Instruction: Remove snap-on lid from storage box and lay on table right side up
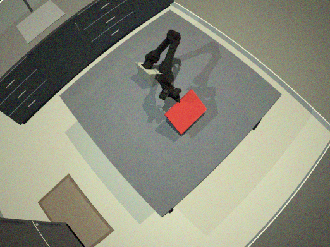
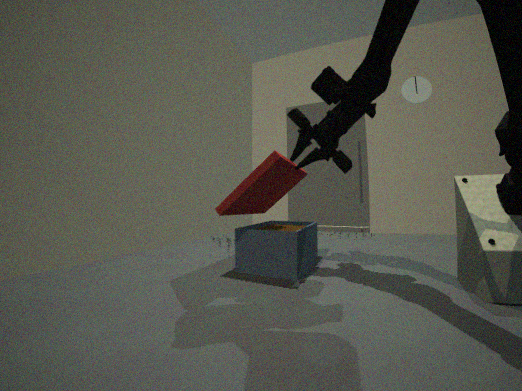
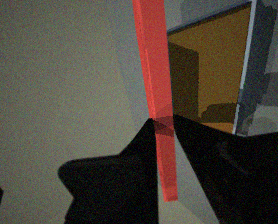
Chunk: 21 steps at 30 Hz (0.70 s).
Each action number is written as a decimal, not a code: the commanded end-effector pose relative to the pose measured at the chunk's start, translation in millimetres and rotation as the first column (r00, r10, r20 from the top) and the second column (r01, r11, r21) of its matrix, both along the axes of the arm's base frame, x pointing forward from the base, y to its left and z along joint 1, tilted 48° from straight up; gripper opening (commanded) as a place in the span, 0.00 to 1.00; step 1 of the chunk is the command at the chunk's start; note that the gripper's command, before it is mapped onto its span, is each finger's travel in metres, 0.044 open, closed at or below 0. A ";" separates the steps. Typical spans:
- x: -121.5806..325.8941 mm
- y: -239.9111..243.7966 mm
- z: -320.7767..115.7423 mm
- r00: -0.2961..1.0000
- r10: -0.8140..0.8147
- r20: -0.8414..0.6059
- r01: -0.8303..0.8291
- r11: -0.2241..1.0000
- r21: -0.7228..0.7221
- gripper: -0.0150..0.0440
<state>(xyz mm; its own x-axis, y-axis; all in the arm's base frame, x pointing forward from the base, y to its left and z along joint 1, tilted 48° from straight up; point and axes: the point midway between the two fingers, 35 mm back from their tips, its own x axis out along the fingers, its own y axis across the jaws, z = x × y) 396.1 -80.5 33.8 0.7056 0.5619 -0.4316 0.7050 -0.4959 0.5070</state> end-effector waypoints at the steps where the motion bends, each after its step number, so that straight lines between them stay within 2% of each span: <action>1: 2.0 -6.7 8.4 1.000 -0.002 0.017 0.002 1.000 -0.007 0.25; 21: -5.7 18.0 26.9 1.000 -0.002 0.016 0.002 1.000 -0.005 0.25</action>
